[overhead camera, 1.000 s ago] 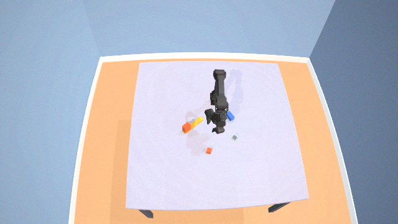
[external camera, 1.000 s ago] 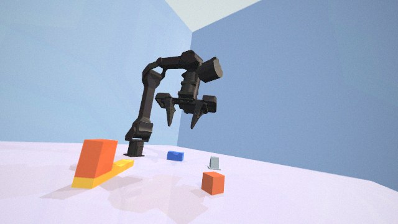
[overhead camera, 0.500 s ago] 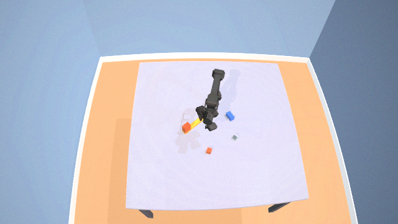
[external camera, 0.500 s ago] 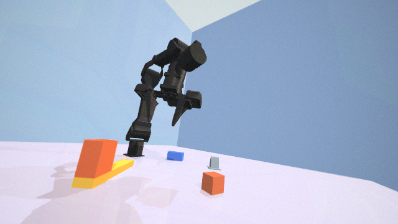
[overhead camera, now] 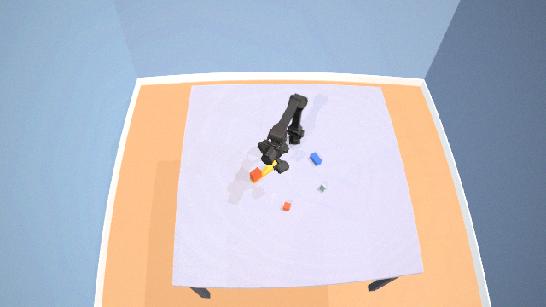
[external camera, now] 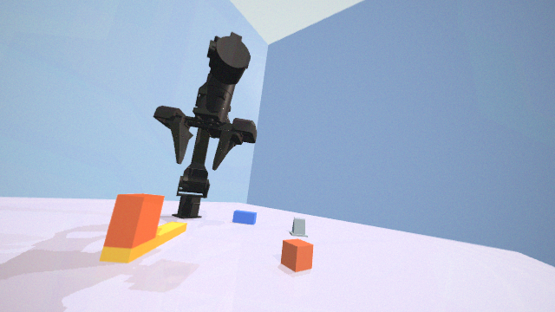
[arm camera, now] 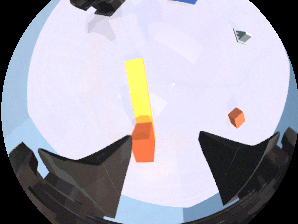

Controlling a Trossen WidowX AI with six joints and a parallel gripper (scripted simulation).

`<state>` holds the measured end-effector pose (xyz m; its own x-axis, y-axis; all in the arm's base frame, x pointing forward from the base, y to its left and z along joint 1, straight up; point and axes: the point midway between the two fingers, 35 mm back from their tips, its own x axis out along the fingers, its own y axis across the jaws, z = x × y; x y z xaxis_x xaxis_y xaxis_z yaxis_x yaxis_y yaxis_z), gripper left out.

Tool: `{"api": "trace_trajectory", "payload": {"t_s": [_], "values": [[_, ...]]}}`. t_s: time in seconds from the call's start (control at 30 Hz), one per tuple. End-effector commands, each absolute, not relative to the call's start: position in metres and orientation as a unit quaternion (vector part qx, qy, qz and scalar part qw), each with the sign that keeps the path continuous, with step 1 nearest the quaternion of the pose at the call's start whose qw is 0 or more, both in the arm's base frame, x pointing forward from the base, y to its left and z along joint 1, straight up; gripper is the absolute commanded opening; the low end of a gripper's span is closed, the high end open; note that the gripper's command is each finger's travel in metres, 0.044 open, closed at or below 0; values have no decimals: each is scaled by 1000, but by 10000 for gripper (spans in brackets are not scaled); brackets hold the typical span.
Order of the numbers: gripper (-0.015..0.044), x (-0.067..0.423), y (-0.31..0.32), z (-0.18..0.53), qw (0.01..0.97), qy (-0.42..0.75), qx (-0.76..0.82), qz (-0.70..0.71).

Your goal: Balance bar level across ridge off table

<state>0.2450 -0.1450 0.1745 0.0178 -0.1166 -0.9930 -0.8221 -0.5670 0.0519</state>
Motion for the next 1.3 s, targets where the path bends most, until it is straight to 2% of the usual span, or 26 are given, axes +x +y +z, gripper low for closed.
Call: {"api": "trace_trajectory", "payload": {"t_s": [0.0,0.5,1.03,1.27], "values": [[315,236,-155,177,294,343,-649,612],[315,212,-176,177,295,299,-650,633],[315,214,-178,77,295,299,-650,633],[315,213,-177,72,295,299,-650,633]]}}
